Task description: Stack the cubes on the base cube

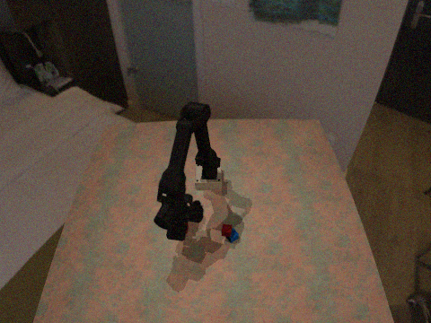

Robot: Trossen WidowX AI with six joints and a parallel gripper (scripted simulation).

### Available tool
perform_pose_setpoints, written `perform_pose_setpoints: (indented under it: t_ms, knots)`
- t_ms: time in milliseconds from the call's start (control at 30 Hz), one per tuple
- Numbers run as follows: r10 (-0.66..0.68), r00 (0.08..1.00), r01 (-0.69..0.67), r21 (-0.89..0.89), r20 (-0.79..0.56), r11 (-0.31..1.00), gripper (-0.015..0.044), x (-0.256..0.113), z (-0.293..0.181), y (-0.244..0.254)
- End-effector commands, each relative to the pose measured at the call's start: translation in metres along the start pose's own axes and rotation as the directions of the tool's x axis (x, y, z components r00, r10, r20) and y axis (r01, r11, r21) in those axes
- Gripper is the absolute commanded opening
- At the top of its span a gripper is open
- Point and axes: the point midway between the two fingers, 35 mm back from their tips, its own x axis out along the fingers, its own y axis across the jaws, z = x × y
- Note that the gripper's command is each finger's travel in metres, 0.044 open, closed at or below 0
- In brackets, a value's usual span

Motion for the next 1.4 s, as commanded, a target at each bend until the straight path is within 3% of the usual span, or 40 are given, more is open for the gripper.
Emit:
perform_pose_setpoints:
  t_ms: [0,900,1367]
  knots:
    - [-0.006,1.0,0.006,-0.004,-0.006,1.0,0.0105,-0.013,-0.001,-0.003]
    - [-0.006,1.0,0.006,-0.004,-0.006,1.0,0.0105,-0.098,0.0,0.0]
    - [-0.014,1.0,0.014,0.017,-0.001,1.0,0.0105,-0.099,0.03,-0.011]
